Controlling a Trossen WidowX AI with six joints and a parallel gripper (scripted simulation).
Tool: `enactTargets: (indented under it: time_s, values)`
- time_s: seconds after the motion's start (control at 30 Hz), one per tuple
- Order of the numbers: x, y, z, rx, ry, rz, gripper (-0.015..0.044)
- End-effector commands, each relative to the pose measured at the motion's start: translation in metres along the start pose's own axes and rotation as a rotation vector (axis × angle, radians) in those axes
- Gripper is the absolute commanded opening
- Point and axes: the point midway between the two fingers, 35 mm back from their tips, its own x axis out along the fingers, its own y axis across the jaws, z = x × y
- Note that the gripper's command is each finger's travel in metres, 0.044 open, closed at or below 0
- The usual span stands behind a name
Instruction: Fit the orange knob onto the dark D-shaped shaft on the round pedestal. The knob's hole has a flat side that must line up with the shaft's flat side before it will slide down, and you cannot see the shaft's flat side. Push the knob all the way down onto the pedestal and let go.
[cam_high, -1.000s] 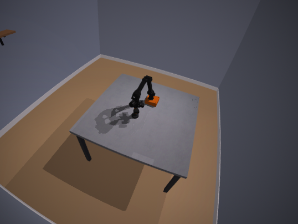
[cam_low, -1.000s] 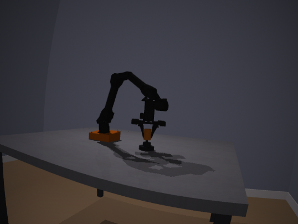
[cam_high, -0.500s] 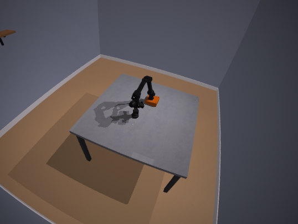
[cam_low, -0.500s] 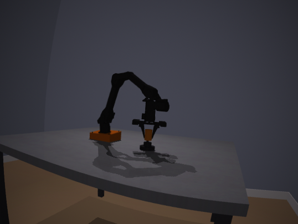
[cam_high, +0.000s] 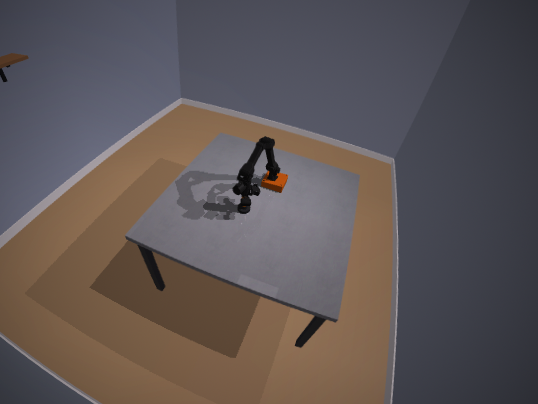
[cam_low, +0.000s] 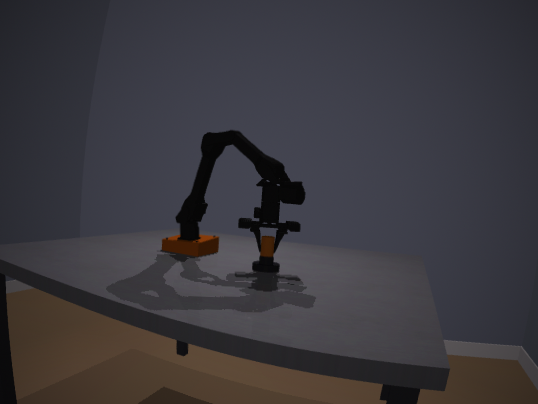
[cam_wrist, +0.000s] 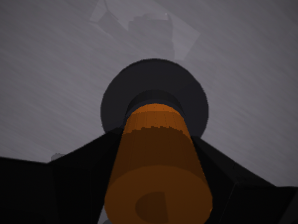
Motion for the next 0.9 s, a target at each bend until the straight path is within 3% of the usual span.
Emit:
enactTargets:
  time_s: [0.0,0.3,0.87]
  values:
    - [0.0030,0.0022,0.0009,-0.024,0.000,0.007,0.0000]
    - [0.0012,0.0002,0.0003,-0.014,0.000,0.000,0.0000]
    - [0.0012,0.0002,0.0003,-0.014,0.000,0.000,0.0440]
